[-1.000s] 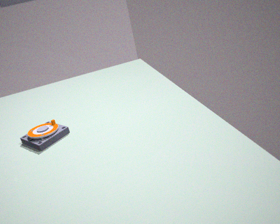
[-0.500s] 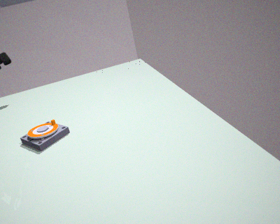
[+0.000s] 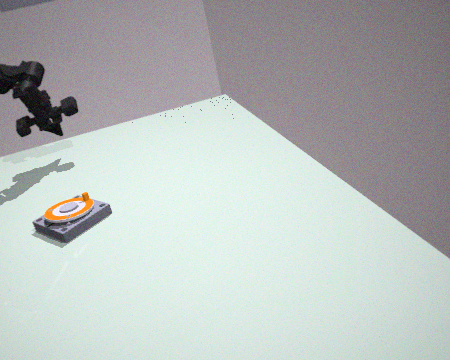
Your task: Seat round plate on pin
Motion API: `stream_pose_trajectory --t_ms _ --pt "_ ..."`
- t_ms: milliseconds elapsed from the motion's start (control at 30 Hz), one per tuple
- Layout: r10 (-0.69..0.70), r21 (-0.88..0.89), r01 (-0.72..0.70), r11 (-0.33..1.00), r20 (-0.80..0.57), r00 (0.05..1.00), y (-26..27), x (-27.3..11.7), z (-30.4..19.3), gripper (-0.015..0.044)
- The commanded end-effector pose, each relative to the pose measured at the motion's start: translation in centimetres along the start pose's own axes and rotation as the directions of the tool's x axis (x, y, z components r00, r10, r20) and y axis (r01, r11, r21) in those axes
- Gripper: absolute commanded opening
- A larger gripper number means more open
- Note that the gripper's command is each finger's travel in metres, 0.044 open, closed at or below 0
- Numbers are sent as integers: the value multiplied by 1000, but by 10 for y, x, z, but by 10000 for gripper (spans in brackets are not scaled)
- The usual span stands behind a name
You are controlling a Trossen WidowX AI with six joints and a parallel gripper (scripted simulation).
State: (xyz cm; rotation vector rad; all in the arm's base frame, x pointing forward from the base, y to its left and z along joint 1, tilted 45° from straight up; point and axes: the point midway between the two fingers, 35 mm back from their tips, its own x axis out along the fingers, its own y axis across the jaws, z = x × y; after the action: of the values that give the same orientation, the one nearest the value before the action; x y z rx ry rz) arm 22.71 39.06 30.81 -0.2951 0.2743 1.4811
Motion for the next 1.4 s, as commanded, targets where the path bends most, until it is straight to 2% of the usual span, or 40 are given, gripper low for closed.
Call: stream_pose_trajectory --t_ms 0,67,267,333,533,600,800,900,1167,1367 --pt "-55 143 73 987 -125 991 -48 -10 -56 0" --pt "-65 178 92 980 -154 986 -59 -13 -70 0" --pt "-76 420 218 881 -330 941 -115 -47 -166 0" --pt "-68 459 237 856 -354 933 -121 -54 -182 0" --pt "19 701 352 620 -462 886 -140 -106 -284 0" --pt "34 730 365 578 -469 883 -139 -113 -296 0" --pt "160 896 412 165 -437 885 -117 -176 -384 0" --pt "176 908 408 93 -418 891 -106 -185 -391 0" --pt "176 908 408 93 -418 891 -104 -184 -391 0" --pt "176 908 408 93 -418 891 -99 -155 -404 0"
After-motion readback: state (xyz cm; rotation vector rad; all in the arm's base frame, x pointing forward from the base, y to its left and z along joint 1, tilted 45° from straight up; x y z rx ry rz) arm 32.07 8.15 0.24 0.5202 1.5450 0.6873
